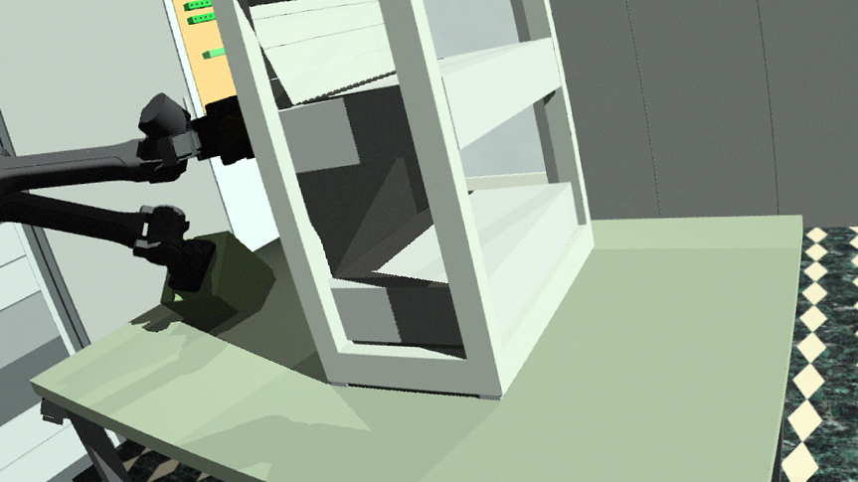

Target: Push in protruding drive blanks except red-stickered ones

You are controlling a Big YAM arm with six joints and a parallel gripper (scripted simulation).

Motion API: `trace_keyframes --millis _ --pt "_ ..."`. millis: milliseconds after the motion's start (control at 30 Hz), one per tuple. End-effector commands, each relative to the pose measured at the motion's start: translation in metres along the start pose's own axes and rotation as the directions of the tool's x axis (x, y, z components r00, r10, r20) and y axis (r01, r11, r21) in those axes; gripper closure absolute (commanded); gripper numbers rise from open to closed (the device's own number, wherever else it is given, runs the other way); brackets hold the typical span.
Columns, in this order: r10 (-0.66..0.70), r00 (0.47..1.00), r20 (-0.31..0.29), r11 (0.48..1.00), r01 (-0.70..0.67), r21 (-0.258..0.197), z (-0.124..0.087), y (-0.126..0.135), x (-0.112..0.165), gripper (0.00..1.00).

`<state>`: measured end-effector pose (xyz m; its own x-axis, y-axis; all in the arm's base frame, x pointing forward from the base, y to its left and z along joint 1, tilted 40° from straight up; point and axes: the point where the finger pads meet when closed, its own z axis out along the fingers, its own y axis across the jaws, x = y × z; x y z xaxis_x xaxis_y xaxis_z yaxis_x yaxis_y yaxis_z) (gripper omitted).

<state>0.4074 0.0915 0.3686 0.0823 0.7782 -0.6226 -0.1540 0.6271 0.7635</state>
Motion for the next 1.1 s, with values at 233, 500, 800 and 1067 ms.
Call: trace_keyframes --millis 233,500,800,1067 --pt "0.02 0.999 0.036 1.0 -0.02 0.003 0.033 0.008 -0.017 1.0" --pt "0.02 0.999 0.036 1.0 -0.02 0.003 0.033 0.008 -0.017 1.0" --pt "0.011 1.0 0.018 1.0 -0.012 0.029 0.024 -0.005 -0.008 1.0" --pt "0.003 1.0 -0.007 1.0 -0.003 0.017 -0.018 -0.005 0.004 1.0"
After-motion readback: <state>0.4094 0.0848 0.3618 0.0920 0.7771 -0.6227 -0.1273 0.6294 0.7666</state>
